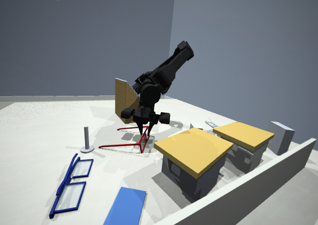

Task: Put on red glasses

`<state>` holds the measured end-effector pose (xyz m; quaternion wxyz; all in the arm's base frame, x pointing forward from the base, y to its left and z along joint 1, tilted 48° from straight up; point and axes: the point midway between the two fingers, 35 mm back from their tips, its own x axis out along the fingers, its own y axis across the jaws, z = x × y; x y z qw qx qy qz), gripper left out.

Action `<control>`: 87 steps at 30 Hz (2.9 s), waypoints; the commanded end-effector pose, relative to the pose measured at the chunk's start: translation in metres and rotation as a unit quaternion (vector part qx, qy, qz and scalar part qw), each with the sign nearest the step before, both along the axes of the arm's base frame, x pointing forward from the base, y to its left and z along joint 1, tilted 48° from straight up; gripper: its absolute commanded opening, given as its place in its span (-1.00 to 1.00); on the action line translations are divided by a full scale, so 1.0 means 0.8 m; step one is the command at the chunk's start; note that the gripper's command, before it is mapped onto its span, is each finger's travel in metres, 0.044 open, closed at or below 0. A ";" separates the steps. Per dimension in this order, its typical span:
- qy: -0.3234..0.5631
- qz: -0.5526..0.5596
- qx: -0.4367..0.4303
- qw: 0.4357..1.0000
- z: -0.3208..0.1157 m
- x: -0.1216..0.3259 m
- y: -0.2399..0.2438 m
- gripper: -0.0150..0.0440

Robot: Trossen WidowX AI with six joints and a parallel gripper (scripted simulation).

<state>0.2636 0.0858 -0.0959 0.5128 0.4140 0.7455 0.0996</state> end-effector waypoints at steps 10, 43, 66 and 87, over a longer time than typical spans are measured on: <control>-0.001 0.001 0.000 1.000 0.001 0.000 0.000 -0.38; 0.000 -0.006 0.003 1.000 0.078 0.020 -0.087 -0.48; -0.247 0.229 0.045 0.941 0.067 0.021 -0.101 -0.49; -0.461 0.434 0.082 0.770 0.057 0.020 -0.115 -0.49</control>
